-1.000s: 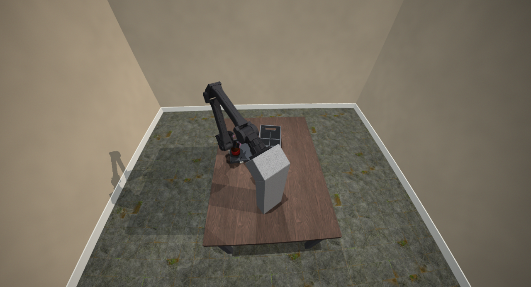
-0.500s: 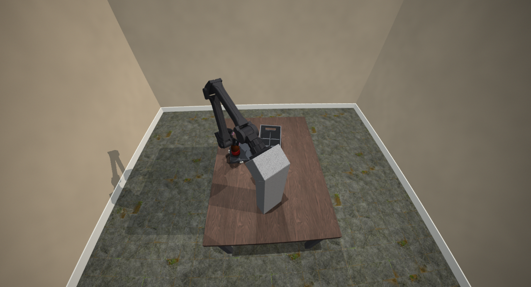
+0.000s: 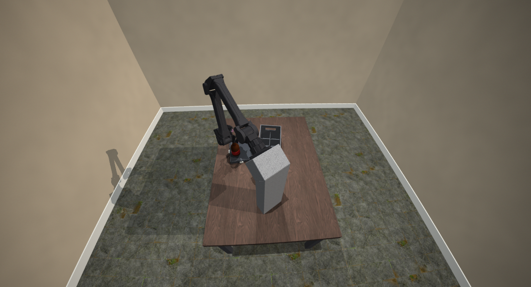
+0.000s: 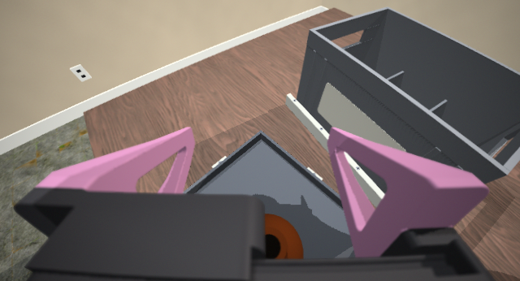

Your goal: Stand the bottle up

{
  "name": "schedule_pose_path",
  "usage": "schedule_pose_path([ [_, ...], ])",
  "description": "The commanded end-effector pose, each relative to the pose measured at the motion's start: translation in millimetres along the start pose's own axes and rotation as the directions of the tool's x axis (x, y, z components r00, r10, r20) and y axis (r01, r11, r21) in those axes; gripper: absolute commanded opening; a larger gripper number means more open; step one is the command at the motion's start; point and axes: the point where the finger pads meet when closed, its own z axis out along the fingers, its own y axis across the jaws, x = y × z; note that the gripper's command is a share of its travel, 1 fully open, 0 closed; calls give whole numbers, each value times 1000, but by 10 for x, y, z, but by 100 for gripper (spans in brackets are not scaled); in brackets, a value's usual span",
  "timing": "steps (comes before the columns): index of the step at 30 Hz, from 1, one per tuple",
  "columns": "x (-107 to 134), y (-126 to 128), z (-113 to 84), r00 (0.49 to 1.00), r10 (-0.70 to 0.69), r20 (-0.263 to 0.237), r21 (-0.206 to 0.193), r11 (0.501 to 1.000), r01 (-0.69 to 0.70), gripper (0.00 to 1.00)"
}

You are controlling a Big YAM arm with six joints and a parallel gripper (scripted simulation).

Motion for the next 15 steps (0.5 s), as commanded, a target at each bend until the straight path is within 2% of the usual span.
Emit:
schedule_pose_path([
  [1,-67,-30,-69,1000,-26,-9,-1,1000,26,100],
  [15,-266,-21,-155,1000,-25,-12,-3,1000,25,100],
])
